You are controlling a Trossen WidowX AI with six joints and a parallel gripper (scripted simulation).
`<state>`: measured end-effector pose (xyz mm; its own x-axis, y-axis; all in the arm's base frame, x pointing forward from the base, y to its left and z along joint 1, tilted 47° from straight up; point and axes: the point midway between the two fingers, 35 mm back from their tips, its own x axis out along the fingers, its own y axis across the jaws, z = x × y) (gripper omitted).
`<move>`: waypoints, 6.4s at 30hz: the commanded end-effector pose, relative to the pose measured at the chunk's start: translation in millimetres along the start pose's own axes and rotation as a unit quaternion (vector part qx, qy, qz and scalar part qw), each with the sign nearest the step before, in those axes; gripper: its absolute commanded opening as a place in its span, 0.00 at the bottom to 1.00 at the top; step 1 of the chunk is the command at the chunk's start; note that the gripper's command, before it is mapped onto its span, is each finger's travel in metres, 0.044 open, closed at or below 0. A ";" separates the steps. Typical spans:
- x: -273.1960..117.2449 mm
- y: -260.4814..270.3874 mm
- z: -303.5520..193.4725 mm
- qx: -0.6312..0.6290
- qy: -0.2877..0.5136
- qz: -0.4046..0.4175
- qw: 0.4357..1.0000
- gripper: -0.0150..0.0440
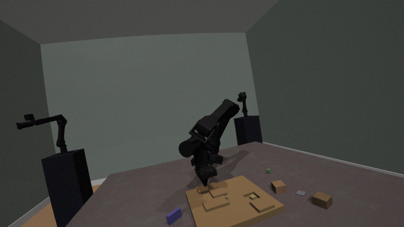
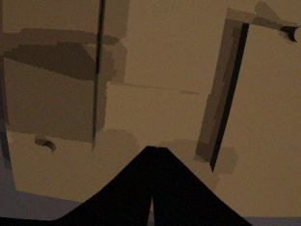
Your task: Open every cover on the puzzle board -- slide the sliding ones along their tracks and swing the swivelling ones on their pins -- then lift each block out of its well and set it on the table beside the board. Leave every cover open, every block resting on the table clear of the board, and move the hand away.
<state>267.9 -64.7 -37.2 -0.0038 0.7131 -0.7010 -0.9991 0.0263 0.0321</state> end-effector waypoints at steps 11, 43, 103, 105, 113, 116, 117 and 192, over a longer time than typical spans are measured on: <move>16.1 0.6 0.4 0.004 -0.003 0.000 1.000 0.25; 47.4 2.4 1.4 0.003 -0.004 0.001 1.000 0.25; 46.4 -1.6 58.3 0.004 -0.004 0.000 1.000 0.25; 46.5 -1.6 60.3 0.004 -0.004 0.000 1.000 0.25; 46.7 -1.1 68.2 0.004 -0.005 0.001 1.000 0.25; 46.8 -0.9 71.2 0.004 -0.005 0.001 1.000 0.25; 46.8 -0.8 72.2 0.004 -0.005 0.001 1.000 0.25; -9.6 54.8 59.9 0.776 0.001 0.001 0.631 0.25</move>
<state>249.2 -16.3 20.1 0.0020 0.7178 -0.6962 -0.6154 0.5497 0.5650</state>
